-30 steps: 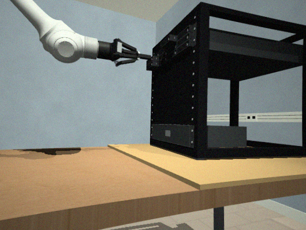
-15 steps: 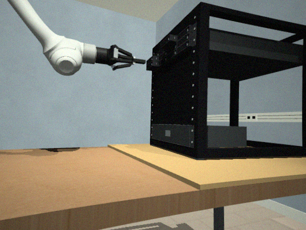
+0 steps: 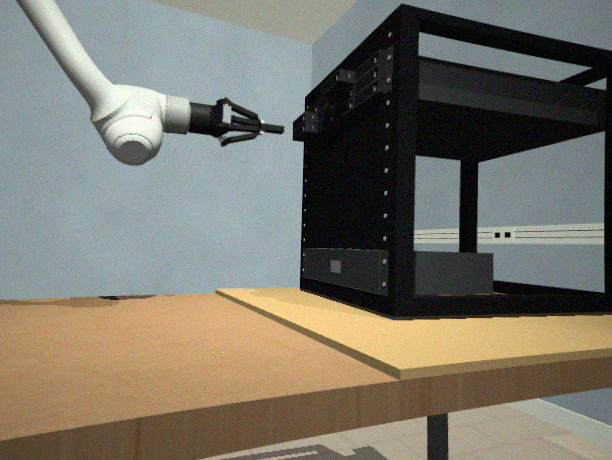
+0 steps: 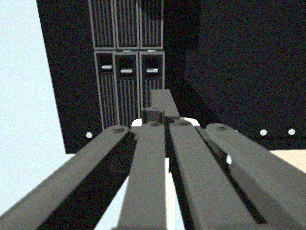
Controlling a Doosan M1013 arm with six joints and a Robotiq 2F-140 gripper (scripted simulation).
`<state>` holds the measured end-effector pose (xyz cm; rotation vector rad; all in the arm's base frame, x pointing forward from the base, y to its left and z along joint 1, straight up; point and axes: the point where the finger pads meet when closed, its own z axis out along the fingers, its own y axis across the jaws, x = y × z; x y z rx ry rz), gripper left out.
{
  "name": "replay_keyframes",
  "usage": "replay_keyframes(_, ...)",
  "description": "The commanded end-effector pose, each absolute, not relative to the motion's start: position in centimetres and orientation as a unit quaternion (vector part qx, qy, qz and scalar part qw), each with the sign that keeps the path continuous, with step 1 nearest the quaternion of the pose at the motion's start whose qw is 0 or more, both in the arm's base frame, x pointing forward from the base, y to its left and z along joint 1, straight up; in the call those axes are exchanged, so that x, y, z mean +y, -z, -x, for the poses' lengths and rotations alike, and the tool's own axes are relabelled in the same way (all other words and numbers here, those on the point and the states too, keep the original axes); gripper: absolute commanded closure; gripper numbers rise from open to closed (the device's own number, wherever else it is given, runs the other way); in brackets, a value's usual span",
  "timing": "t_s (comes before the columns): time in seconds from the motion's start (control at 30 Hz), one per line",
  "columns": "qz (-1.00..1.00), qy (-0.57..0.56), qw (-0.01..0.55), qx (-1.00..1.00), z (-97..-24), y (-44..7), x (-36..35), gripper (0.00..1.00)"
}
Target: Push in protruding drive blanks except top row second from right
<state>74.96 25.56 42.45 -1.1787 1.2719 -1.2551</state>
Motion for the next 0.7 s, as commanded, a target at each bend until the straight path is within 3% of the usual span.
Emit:
replay_keyframes(0.0,0.479,0.517,0.48,0.522,-75.1,-42.9,26.3,0.9)
replay_keyframes(0.67,0.479,0.517,0.48,0.522,-78.7,-42.8,26.6,0.9)
